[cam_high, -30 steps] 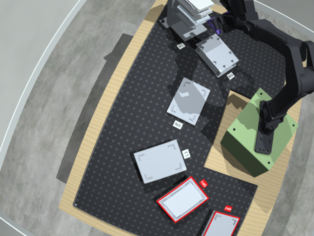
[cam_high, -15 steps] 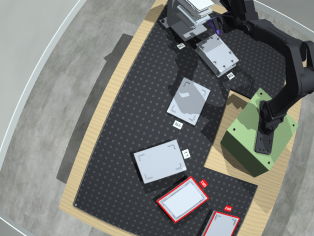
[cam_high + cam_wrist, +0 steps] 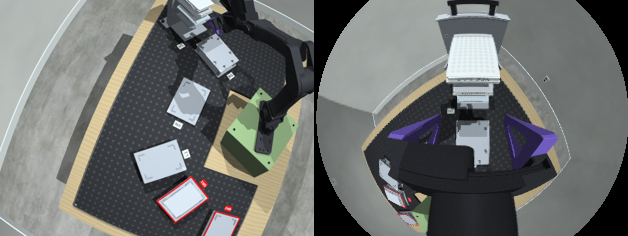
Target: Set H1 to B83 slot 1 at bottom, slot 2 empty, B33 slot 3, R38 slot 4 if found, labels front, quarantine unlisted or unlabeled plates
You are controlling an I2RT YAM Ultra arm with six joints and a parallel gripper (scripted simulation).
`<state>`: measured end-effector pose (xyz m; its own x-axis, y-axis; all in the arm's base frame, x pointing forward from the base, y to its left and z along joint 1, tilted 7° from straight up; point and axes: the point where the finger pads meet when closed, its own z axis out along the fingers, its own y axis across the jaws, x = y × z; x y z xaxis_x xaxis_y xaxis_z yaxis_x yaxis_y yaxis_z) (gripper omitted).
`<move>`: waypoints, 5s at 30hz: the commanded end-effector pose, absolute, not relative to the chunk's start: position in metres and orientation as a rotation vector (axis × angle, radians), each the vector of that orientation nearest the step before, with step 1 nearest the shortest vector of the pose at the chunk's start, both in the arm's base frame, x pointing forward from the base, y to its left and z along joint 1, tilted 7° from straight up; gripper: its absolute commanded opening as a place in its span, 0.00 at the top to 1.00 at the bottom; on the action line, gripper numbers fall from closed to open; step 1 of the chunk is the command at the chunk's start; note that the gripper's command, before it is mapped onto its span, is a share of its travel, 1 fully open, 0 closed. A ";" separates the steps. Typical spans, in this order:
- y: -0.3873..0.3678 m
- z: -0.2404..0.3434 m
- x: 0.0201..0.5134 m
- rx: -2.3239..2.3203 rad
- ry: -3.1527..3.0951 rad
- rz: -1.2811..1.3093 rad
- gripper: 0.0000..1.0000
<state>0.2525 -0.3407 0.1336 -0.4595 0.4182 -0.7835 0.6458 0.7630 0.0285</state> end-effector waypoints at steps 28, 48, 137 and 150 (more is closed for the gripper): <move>-0.323 0.114 0.236 0.782 2.113 -0.345 0.00; -0.323 0.087 0.239 0.781 2.112 -0.348 0.00; -0.349 0.092 0.261 0.781 2.099 -0.364 0.00; -0.340 0.090 0.249 0.781 2.097 -0.367 0.00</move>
